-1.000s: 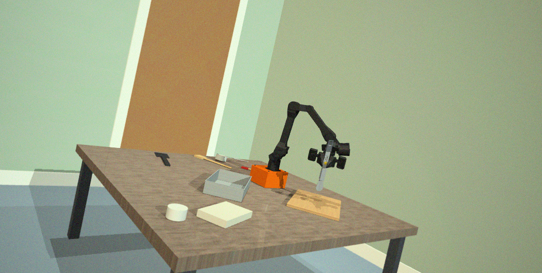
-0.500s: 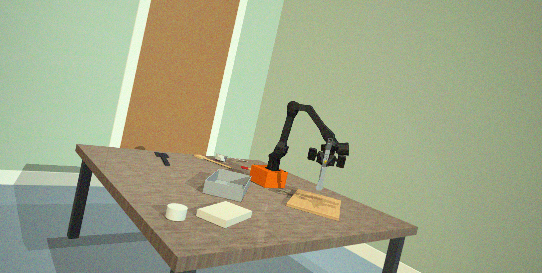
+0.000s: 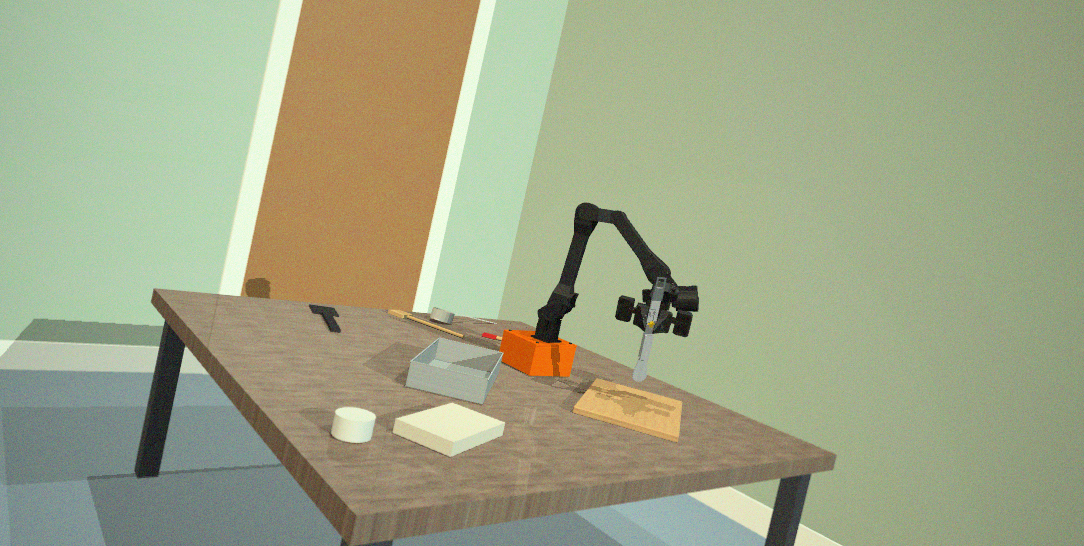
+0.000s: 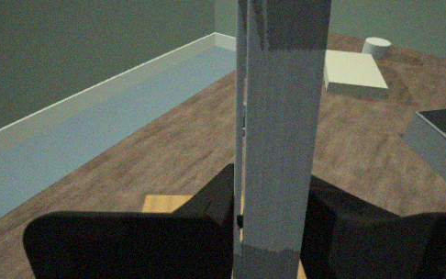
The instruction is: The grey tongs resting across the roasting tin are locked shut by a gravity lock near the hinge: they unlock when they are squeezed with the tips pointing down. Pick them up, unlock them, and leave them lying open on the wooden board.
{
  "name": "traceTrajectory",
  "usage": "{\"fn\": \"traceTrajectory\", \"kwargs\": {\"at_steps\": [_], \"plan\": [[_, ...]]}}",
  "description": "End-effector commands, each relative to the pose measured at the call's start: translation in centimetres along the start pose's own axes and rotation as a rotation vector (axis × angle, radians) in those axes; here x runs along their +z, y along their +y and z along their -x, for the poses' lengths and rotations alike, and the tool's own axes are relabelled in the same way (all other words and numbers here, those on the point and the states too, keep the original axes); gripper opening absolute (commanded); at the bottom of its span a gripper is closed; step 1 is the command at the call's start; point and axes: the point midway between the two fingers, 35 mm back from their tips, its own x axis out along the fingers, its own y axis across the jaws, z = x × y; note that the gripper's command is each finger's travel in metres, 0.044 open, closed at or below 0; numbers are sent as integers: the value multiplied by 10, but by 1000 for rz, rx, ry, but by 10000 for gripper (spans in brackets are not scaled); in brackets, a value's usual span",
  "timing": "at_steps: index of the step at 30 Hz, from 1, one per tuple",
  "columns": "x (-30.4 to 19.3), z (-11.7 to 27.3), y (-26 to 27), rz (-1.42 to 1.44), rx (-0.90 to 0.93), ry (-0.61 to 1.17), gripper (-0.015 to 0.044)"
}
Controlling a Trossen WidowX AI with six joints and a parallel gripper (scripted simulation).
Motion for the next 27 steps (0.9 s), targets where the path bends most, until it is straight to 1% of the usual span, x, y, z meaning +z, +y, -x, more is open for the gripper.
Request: {"fn": "traceTrajectory", "kwargs": {"at_steps": [1, 8, 11, 27], "plan": [[2, 0, 0, -6, -1, -11, -150], [1, 0, 0, -4, -2, -6, -150], [-1, -5, 1, 9, -12, 37, -150], [-18, -36, 1, 93, -76, 507, -150]]}}
